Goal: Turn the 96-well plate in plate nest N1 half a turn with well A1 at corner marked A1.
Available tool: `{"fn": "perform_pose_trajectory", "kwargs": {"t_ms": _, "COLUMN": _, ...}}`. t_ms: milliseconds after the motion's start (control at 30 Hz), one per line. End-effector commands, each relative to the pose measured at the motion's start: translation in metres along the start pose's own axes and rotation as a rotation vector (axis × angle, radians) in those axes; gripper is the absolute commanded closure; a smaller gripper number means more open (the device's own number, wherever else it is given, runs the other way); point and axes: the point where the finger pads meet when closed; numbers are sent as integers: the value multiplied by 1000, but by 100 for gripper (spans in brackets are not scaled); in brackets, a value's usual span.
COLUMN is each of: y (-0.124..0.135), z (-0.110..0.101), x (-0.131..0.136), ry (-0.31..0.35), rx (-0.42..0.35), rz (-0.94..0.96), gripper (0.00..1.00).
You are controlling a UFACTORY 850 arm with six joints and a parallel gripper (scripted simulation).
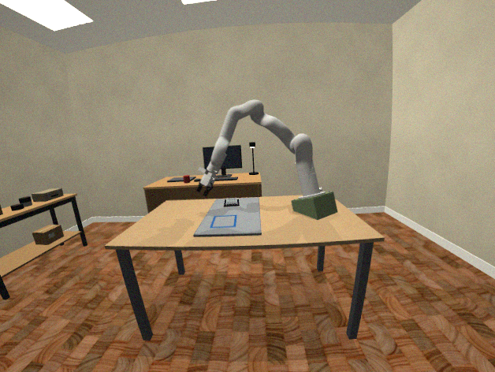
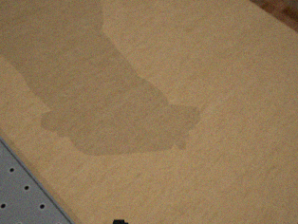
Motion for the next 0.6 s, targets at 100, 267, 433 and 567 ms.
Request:
{"fn": "perform_pose_trajectory", "kwargs": {"t_ms": 100, "y": 29, "z": -8, "x": 5, "ry": -24, "rx": -51, "rz": -95, "gripper": 0}}
{"fn": "perform_pose_trajectory", "kwargs": {"t_ms": 267, "y": 43, "z": -12, "x": 7, "ry": -51, "rx": -97, "rz": -180, "gripper": 0}}
{"fn": "perform_pose_trajectory", "kwargs": {"t_ms": 433, "y": 65, "z": -19, "x": 10, "ry": -65, "rx": -122, "rz": -225, "gripper": 0}}
{"fn": "perform_pose_trajectory", "kwargs": {"t_ms": 567, "y": 83, "z": -25, "x": 13, "ry": -106, "rx": -183, "rz": -336, "gripper": 0}}
Point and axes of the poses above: the point where the finger pads meet when closed, its own z axis out along the fingers, its own x axis across the jaws, y = z × x, and after that the axes turned 5 degrees about z, right-handed
